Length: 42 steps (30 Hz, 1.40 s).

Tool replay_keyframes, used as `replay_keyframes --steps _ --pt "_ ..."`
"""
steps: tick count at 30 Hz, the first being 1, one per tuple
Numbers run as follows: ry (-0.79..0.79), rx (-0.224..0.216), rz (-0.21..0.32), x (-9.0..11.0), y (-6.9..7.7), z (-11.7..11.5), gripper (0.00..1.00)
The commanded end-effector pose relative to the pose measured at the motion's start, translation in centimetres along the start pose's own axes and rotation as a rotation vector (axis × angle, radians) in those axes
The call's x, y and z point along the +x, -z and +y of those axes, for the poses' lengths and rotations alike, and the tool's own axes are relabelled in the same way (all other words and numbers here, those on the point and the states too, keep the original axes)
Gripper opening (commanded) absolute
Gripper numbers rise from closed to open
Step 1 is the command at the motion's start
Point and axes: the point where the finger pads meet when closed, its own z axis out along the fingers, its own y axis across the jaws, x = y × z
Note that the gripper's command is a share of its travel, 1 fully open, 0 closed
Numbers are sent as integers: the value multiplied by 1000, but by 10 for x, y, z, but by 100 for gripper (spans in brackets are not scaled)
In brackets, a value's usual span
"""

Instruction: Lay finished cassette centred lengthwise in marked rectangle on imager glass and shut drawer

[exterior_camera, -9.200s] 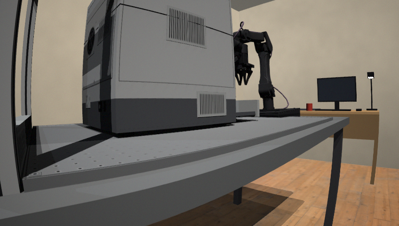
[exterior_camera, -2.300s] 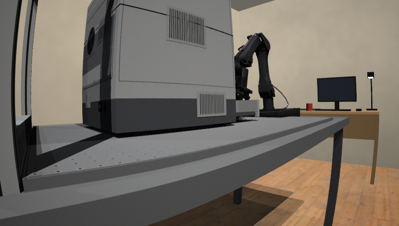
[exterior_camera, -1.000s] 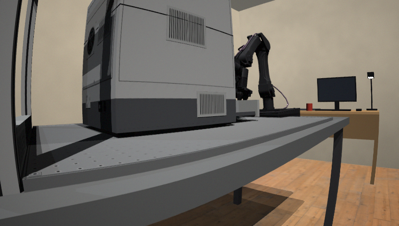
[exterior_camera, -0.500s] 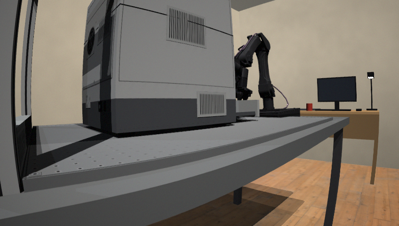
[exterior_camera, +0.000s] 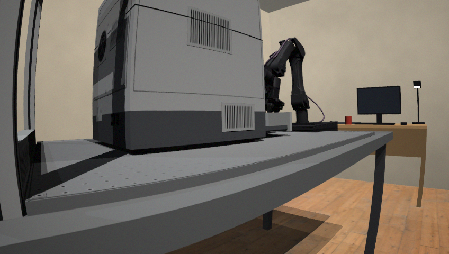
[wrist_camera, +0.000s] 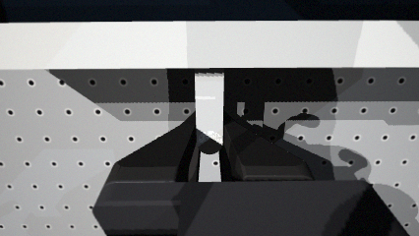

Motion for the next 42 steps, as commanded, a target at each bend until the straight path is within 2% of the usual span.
replay_keyframes --steps 1,5,6,7,8,37,42 --pt "8 10 -118 -12 3 -1 0" --pt "7 11 -106 -12 0 -2 0" --pt "8 11 -84 -10 -7 -2 0" --pt "5 11 -119 -27 0 -2 0" --pt "4 11 -125 -30 0 -2 0" --pt "0 6 -125 -64 -10 -3 0" --pt "1 5 -125 -64 -10 -2 0"
